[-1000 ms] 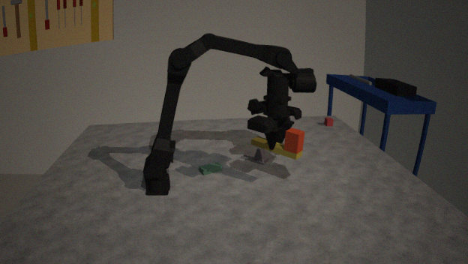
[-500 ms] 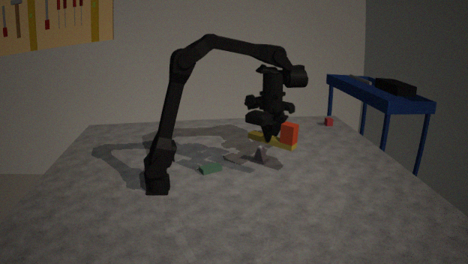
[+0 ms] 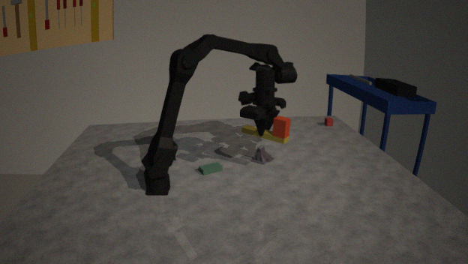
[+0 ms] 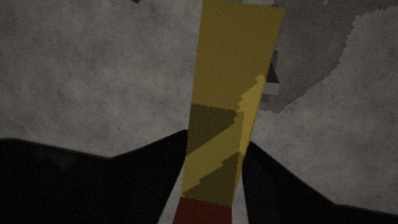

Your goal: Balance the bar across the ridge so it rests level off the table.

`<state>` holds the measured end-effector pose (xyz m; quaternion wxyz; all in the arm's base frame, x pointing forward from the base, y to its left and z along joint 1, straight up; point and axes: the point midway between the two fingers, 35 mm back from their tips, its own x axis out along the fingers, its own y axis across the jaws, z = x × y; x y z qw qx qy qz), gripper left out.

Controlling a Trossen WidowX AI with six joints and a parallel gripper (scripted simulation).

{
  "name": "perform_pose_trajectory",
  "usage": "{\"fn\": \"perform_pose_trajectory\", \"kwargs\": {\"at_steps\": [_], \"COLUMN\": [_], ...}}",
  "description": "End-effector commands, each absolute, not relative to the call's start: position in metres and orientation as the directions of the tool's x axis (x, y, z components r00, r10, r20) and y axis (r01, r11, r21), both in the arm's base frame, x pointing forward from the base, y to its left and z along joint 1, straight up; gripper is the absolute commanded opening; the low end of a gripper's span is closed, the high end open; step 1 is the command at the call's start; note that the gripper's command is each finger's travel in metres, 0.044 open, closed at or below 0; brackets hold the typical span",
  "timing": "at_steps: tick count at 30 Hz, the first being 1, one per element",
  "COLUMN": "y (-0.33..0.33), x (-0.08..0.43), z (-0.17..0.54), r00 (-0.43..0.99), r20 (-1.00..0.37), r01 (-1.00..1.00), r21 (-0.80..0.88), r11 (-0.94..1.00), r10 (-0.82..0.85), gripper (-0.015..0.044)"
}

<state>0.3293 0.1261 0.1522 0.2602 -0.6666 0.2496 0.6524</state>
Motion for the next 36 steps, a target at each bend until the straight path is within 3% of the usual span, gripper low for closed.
{"fn": "perform_pose_trajectory", "kwargs": {"at_steps": [1, 14, 36], "y": [0.141, 0.184, 0.186], "x": [0.325, 0.308, 0.308], "z": [0.154, 0.153, 0.122], "r00": [0.025, 0.024, 0.024], "r20": [-1.000, -1.000, -1.000], "r01": [-0.667, -0.636, -0.636], "r21": [-0.025, -0.026, -0.026], "r11": [-0.745, -0.771, -0.771], "r10": [0.011, 0.014, 0.014], "gripper": [0.0000, 0.0000, 0.0000]}}
